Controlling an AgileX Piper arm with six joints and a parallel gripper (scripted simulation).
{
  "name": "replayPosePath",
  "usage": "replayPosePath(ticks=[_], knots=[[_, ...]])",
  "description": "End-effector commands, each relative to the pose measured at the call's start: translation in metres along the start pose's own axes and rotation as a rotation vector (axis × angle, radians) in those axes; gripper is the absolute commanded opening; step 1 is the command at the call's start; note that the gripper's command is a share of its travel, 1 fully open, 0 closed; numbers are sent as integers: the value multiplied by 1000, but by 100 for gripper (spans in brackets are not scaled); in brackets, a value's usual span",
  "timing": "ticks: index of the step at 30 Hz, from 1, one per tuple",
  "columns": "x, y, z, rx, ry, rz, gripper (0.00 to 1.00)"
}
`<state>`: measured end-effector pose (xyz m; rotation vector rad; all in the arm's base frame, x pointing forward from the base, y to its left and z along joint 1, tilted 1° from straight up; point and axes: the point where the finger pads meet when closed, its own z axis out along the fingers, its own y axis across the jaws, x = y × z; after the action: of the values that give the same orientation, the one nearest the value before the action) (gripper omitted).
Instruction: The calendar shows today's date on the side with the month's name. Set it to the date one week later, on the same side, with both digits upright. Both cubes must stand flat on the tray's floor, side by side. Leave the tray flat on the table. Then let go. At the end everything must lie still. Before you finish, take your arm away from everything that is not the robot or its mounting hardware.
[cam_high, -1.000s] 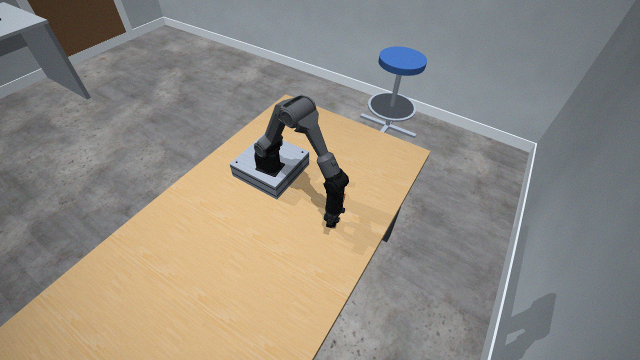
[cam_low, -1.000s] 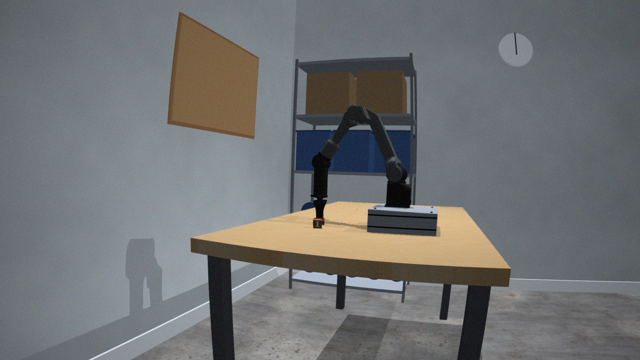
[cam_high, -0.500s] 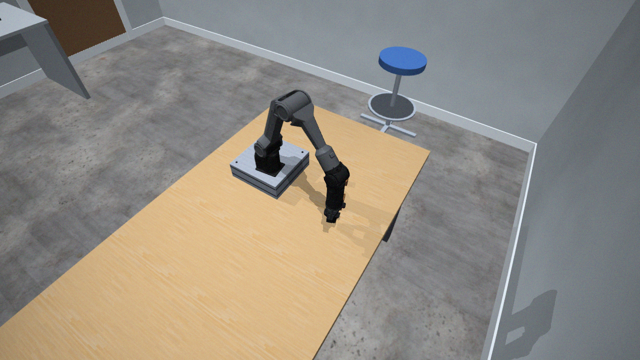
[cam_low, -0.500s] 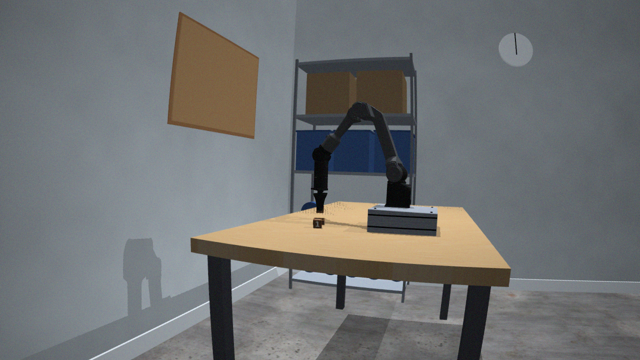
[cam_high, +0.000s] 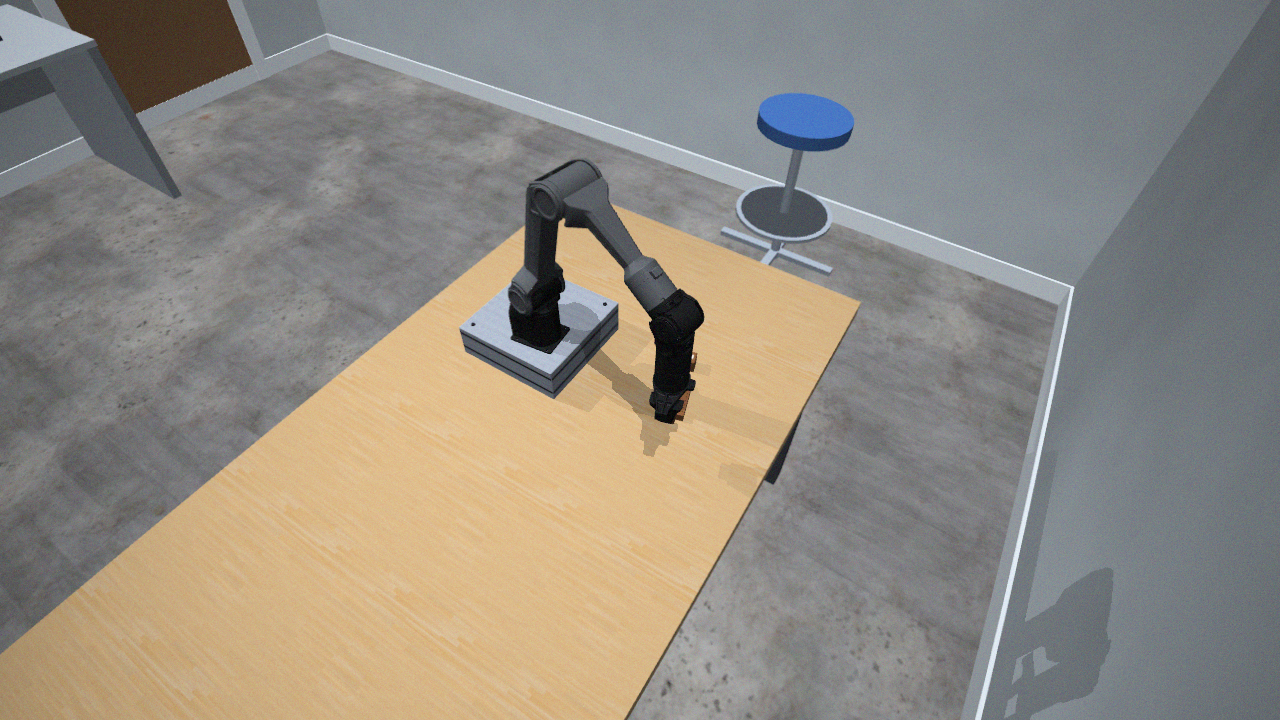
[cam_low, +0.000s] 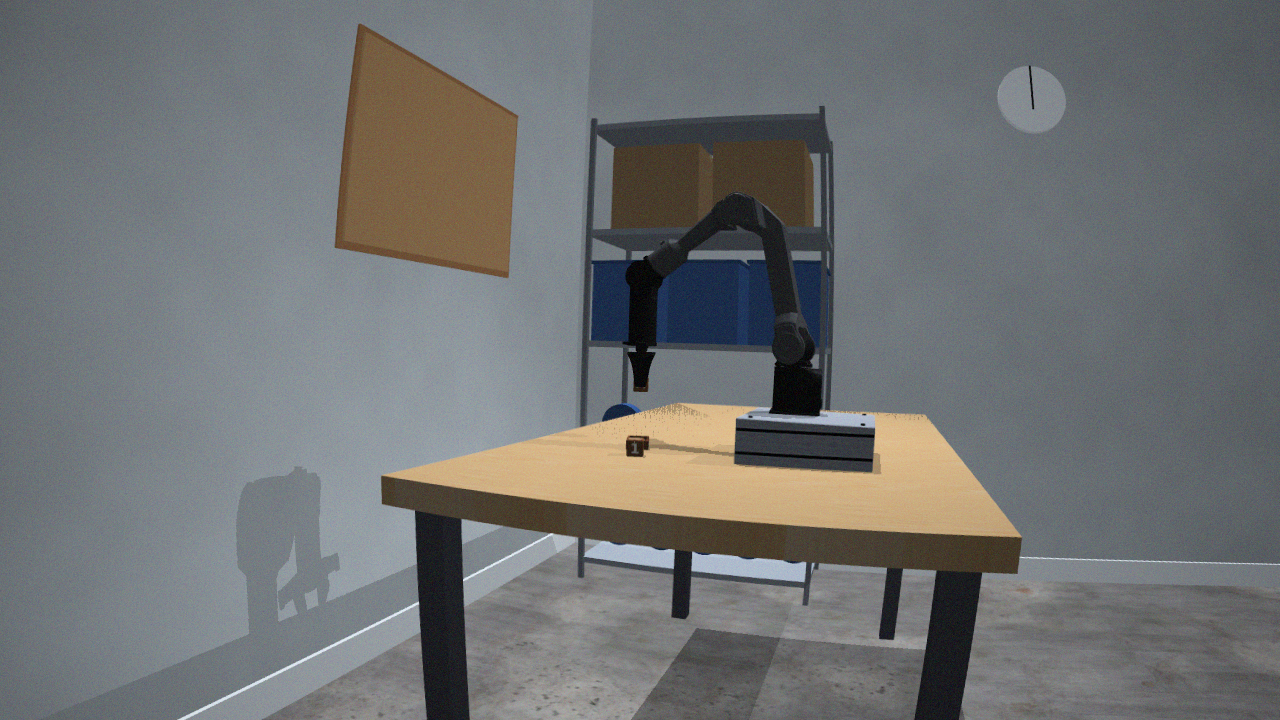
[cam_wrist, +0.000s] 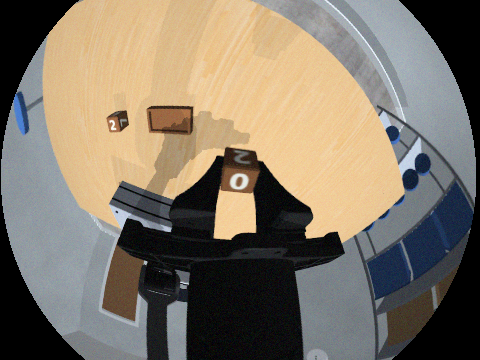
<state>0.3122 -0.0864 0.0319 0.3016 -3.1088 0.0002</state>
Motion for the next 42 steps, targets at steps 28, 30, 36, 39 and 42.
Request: replayPosePath(ticks=[28, 30, 36, 39, 42], knots=[[1, 124, -11, -1, 0, -1, 35], [1, 124, -11, -1, 0, -1, 35], [2, 124, -4, -2, 4, -1, 35], [2, 124, 3, -2, 4, -1, 35], [2, 124, 6, -2, 4, -1, 35]])
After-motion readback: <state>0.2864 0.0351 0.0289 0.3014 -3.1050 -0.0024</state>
